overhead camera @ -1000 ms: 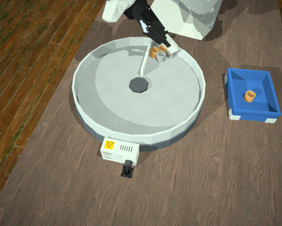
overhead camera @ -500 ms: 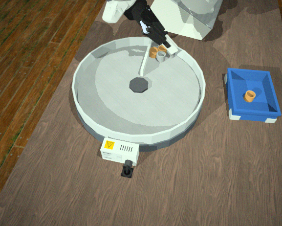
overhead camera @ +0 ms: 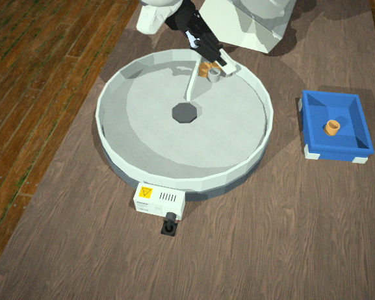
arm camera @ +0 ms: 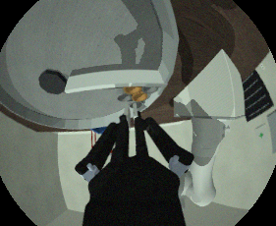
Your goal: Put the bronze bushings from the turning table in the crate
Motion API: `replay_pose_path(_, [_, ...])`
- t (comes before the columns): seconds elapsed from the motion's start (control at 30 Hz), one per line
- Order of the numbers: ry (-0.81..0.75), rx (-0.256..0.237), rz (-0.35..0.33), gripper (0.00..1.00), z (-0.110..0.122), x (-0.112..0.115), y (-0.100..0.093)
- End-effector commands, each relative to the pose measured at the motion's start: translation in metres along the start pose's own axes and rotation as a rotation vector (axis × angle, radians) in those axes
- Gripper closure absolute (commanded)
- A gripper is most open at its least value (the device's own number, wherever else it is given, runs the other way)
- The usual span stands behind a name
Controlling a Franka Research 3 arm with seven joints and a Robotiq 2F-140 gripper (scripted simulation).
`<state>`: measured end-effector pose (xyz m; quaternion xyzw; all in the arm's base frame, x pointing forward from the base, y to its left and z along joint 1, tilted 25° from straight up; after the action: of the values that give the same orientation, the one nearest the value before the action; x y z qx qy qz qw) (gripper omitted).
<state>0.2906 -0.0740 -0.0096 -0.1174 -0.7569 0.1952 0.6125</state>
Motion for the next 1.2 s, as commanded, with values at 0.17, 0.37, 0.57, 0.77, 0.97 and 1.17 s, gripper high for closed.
replay_pose_path(0.17, [-0.007, -0.002, 0.004, 0.94, -0.0003, -0.0021, -0.0006])
replay_pose_path(0.37, [-0.007, -0.002, 0.004, 0.94, -0.0003, -0.0021, -0.0006])
replay_pose_path(0.57, [-0.007, -0.002, 0.004, 0.94, -0.0003, -0.0021, -0.0006])
replay_pose_path(0.77, [-0.007, -0.002, 0.004, 0.94, -0.0003, -0.0021, -0.0006])
replay_pose_path(0.97, [-0.007, -0.002, 0.004, 1.0, -0.0003, -0.0021, -0.0006])
replay_pose_path(1.17, [-0.007, -0.002, 0.004, 1.0, -0.0003, -0.0021, -0.0006])
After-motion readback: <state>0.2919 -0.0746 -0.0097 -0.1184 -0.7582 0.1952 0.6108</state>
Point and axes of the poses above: the point where the finger pads meet when closed, its own y axis out along the fingers, its own z axis across the jaws, x = y × z, the point moved 1 cm from there along -y, back along the fingers, and after that the axes turned 3 degrees about -y, right-handed, at the moved point
